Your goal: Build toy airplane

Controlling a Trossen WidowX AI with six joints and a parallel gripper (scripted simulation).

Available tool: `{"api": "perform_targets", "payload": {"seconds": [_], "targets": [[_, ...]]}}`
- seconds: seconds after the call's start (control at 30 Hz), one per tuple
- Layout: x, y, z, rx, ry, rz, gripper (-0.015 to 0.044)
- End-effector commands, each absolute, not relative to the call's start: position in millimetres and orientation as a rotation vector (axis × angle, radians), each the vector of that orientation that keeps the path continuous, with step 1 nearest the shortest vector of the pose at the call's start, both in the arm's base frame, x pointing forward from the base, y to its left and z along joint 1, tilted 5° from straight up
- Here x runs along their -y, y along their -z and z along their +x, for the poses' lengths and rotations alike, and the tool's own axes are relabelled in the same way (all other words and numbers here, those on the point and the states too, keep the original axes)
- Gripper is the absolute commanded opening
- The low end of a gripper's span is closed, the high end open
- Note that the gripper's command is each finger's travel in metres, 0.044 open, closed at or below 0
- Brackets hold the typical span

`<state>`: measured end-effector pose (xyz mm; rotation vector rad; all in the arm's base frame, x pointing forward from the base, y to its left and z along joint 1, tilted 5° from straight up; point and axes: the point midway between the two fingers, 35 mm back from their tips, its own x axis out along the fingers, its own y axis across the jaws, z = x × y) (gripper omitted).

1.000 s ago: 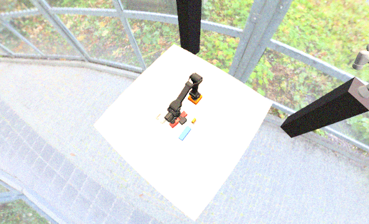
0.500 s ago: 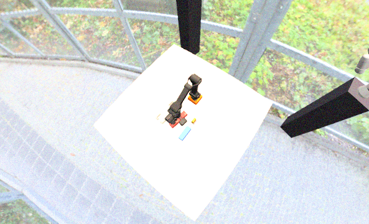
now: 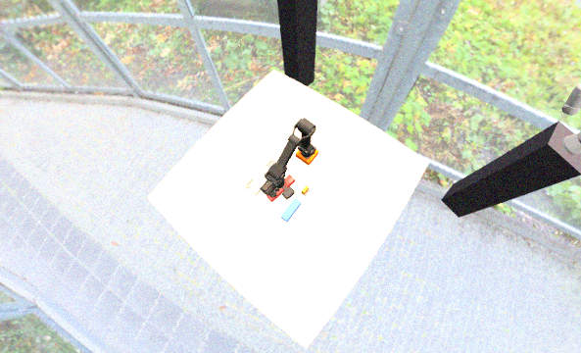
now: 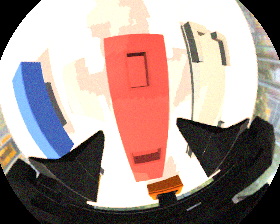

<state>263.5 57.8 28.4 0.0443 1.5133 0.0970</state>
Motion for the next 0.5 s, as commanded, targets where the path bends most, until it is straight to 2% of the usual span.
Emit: {"api": "perform_targets", "payload": {"seconds": [0.0,0.13,0.43,0.47], "targets": [[-57.4,-20.2,261.8,-1.524,-0.090,0.043,0.0440],[-57.6,-16.5,261.5,-1.524,-0.090,0.043,0.0440],[-57.6,-16.5,261.5,-1.524,-0.090,0.043,0.0204],[-57.6,-16.5,261.5,-1.524,-0.090,0.043,0.0197]]}}
